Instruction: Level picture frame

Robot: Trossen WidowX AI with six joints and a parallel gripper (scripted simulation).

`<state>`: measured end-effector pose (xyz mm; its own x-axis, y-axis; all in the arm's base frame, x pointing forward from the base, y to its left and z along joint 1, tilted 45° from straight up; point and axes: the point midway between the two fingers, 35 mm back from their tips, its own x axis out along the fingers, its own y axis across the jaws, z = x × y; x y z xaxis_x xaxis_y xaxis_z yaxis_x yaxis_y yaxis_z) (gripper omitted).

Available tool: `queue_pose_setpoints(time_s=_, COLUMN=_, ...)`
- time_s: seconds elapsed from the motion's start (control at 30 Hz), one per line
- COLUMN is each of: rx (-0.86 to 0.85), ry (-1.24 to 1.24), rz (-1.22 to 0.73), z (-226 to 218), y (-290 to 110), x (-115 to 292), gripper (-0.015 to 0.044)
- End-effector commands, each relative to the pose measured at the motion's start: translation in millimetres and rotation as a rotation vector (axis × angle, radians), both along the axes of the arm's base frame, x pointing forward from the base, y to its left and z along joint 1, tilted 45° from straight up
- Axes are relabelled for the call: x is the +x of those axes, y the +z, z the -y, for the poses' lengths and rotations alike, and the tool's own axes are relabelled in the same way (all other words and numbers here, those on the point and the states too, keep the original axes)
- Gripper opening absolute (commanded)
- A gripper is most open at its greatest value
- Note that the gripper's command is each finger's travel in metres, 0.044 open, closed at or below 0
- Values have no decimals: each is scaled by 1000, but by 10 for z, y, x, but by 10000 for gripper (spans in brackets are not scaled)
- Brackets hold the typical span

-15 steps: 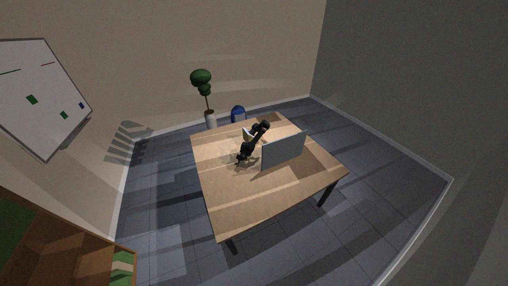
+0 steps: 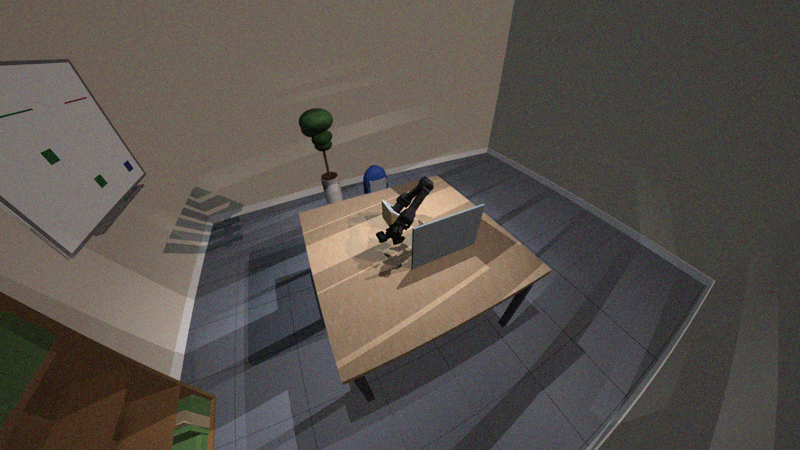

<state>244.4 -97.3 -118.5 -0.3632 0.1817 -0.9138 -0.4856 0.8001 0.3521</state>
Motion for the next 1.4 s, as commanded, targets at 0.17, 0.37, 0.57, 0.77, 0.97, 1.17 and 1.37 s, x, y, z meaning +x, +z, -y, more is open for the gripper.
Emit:
queue_pose_setpoints(time_s=0.17, rx=-207, ry=-939, rz=349, z=-86, y=916, x=507, gripper=260)
queue_pose_setpoints(time_s=0.37, rx=-143, ry=-1292, rz=457, z=-144, y=1289, x=619, gripper=260)
queue_pose_setpoints(time_s=0.57, rx=-1, ry=-1629, rz=525, z=-223, y=1665, x=676, gripper=260)
queue_pose_setpoints(time_s=0.77, rx=219, ry=-1937, rz=538, z=-321, y=2037, x=678, gripper=260)
queue_pose_setpoints(time_s=0.97, rx=507, ry=-2198, rz=477, z=-434, y=2396, x=626, gripper=260)
queue_pose_setpoints(time_s=1.17, rx=845, ry=-2389, rz=324, z=-561, y=2732, x=522, gripper=260)
queue_pose_setpoints(time_s=1.37, rx=1203, ry=-2488, rz=70, z=-697, y=3038, x=369, gripper=260)
